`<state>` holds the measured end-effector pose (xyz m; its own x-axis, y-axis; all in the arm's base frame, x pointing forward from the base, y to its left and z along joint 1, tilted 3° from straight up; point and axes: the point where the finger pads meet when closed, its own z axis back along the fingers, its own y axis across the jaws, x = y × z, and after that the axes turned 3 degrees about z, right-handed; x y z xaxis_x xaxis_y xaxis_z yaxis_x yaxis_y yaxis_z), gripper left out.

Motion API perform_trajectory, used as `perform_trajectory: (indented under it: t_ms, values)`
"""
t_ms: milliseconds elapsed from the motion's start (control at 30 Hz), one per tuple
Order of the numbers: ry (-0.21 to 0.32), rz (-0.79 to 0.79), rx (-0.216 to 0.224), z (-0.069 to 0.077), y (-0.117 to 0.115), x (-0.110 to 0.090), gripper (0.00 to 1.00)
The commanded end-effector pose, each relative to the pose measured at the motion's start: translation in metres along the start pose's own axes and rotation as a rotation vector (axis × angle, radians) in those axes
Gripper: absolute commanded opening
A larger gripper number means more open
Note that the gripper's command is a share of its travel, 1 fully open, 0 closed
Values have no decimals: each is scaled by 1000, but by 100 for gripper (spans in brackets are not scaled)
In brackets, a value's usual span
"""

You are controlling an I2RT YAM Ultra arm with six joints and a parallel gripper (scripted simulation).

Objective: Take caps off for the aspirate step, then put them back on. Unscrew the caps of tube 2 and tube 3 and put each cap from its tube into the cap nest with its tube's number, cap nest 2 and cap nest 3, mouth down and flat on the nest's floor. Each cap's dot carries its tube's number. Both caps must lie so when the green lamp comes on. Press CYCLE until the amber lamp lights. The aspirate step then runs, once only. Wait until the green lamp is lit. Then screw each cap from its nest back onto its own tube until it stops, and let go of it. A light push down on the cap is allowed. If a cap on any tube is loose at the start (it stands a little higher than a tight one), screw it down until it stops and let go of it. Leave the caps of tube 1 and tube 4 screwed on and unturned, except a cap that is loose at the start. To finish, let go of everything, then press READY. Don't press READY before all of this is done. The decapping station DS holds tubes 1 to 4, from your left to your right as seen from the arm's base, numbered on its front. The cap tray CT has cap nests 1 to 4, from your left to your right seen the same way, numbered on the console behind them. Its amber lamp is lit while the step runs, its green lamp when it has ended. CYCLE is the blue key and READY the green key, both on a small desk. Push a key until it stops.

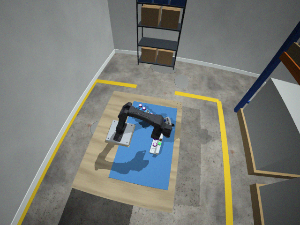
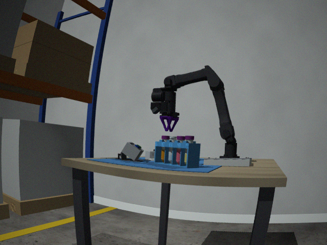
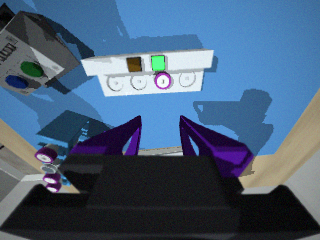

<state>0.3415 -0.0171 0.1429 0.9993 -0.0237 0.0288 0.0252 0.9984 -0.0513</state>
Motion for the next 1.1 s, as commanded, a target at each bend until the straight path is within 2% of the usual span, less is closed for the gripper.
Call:
perform_trajectory:
  t_ms: [0, 167, 467, 533, 1033, 1067]
  values:
    - [-18, 61, 2, 9, -6, 5, 47]
    - [-18, 61, 2, 9, -6, 5, 47]
    - [-18, 61, 2, -36, -6, 6, 47]
    - [-18, 61, 2, -36, -6, 6, 47]
    - [-18, 61, 2, -111, -6, 14, 47]
    - [-18, 61, 2, -111, -6, 14, 47]
